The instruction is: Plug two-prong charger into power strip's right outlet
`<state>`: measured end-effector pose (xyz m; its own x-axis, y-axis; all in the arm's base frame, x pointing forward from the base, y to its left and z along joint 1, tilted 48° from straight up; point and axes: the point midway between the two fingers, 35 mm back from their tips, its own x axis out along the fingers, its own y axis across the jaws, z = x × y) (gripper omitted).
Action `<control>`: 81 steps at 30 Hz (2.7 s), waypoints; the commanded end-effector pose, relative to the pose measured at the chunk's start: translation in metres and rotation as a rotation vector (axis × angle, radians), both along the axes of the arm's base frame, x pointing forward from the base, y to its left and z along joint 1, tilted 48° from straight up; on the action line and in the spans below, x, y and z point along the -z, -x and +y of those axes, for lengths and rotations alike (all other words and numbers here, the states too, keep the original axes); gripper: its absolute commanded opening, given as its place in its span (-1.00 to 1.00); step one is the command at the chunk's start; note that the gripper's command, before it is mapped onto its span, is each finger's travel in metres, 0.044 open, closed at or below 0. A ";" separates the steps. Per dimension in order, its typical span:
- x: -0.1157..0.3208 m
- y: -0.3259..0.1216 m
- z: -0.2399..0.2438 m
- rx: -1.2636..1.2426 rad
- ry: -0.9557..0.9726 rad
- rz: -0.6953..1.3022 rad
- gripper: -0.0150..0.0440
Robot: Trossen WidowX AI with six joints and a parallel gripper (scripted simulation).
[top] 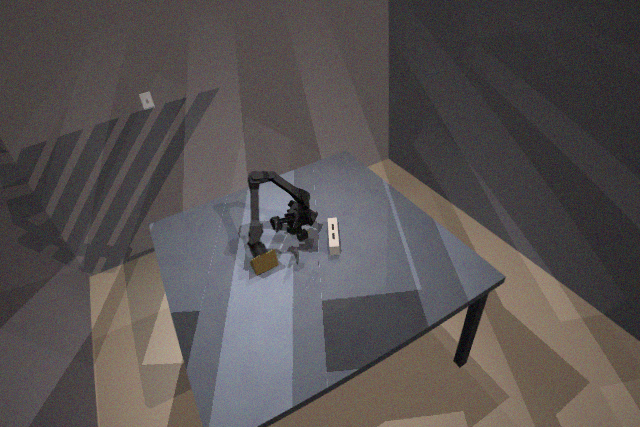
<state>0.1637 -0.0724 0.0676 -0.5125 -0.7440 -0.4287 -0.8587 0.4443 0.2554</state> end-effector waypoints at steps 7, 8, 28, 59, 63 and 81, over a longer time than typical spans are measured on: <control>0.009 0.007 0.009 0.149 -0.077 -0.053 1.00; 0.010 0.008 0.011 0.176 -0.091 -0.063 1.00; 0.030 0.004 0.064 0.678 -0.421 -0.225 1.00; -0.004 -0.071 0.127 1.320 -1.049 -0.443 1.00; -0.005 -0.072 0.128 1.332 -1.064 -0.448 1.00; 0.007 -0.070 0.141 1.332 -1.064 -0.448 1.00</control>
